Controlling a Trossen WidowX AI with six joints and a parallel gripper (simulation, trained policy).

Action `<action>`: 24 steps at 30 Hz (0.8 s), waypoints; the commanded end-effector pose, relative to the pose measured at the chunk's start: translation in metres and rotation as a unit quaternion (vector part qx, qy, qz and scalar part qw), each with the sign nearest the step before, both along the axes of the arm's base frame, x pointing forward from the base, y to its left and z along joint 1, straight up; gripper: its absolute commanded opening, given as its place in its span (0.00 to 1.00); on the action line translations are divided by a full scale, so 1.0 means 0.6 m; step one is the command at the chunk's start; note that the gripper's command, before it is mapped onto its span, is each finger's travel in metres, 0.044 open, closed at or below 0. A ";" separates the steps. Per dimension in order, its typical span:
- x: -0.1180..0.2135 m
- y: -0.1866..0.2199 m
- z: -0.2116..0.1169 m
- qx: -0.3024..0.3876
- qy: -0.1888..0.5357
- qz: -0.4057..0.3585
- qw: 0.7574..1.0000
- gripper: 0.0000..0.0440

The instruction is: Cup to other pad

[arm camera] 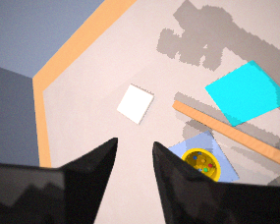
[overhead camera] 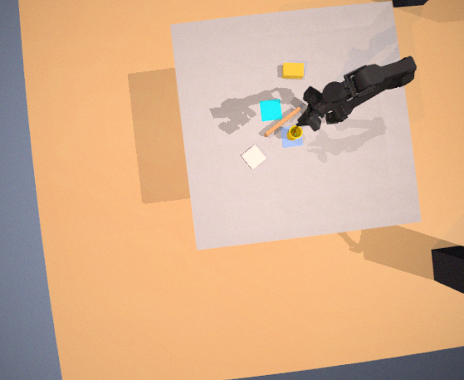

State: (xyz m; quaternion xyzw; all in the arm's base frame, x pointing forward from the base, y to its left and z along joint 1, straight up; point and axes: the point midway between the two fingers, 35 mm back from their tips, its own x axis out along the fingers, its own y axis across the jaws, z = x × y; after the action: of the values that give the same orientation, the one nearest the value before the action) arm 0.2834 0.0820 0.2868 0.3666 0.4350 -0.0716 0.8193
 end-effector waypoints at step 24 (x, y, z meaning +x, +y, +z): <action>-0.037 -0.006 -0.085 -0.024 0.211 -0.080 0.974 0.36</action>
State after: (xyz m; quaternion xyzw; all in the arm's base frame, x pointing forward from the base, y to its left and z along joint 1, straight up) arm 0.2633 0.0807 0.2418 0.3619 0.5547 -0.2046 0.7208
